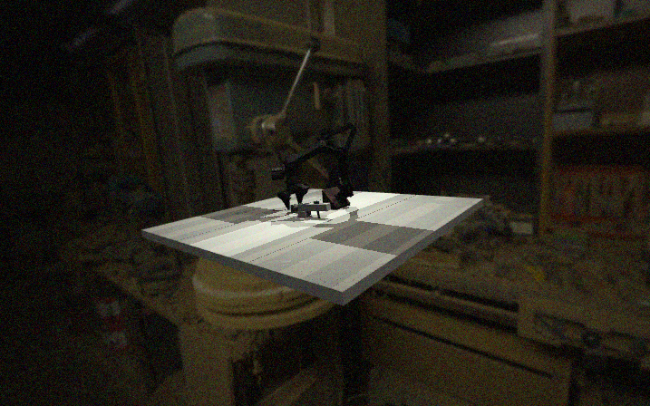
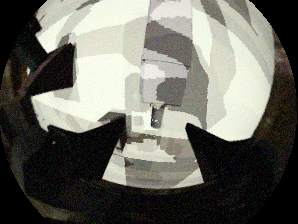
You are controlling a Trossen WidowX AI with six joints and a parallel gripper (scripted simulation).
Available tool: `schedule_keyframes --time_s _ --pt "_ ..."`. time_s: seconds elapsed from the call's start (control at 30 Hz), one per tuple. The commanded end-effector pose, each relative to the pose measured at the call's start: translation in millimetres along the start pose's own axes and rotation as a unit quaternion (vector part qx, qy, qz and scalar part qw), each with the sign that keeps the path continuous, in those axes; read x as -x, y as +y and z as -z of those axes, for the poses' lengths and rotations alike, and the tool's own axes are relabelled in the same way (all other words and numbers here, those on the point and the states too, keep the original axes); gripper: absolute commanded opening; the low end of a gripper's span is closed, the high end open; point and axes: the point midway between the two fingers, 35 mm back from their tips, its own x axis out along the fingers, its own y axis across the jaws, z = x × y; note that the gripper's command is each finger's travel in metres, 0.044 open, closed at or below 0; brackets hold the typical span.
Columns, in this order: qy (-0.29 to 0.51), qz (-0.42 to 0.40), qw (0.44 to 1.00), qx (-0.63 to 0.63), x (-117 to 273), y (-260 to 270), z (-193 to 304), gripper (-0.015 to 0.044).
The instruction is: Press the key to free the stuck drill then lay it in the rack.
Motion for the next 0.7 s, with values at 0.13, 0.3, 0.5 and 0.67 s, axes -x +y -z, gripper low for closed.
schedule_keyframes --time_s 0.13,0.3,0.5,0.67 --pt "-0.003 0.001 1.000 -0.003 -14.2 0.7 -5.1 0.0440" --pt "-0.003 0.001 1.000 -0.003 -22.0 1.0 -7.7 0.0440" --pt "-0.004 0.001 1.000 -0.003 -28.8 1.5 -10.1 0.0440" --pt "-0.002 0.000 1.000 0.000 -25.7 0.6 -8.4 0.0335"
